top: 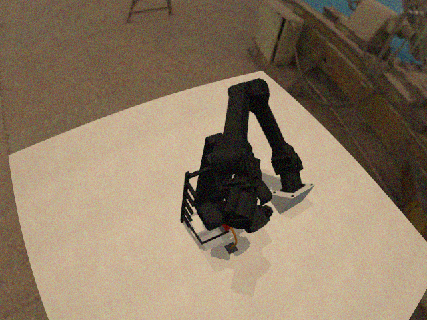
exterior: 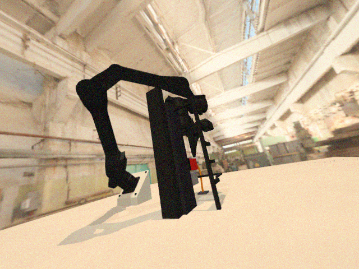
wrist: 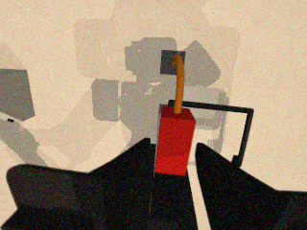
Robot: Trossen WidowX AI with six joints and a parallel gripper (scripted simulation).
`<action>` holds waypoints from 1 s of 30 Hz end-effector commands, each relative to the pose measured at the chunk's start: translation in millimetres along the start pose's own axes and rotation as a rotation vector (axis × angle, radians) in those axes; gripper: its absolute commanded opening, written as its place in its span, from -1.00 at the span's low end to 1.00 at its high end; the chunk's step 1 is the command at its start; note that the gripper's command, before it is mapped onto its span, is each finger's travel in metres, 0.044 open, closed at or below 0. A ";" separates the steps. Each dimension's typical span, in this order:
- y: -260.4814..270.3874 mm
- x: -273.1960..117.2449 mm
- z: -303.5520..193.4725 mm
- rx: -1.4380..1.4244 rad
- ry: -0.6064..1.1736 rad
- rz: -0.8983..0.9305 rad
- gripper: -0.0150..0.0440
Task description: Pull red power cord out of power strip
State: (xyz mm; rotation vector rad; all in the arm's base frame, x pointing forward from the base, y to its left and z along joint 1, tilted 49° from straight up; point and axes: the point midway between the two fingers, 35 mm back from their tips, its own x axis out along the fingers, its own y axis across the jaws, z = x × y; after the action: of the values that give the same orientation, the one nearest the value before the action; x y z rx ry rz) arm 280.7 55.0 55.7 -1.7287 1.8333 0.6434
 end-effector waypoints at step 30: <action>-0.7 9.2 6.3 -0.001 0.000 0.000 -0.49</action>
State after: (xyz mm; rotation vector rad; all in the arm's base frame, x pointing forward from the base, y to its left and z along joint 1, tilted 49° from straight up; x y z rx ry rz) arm 280.6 47.4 48.9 -1.7328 1.8366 0.6421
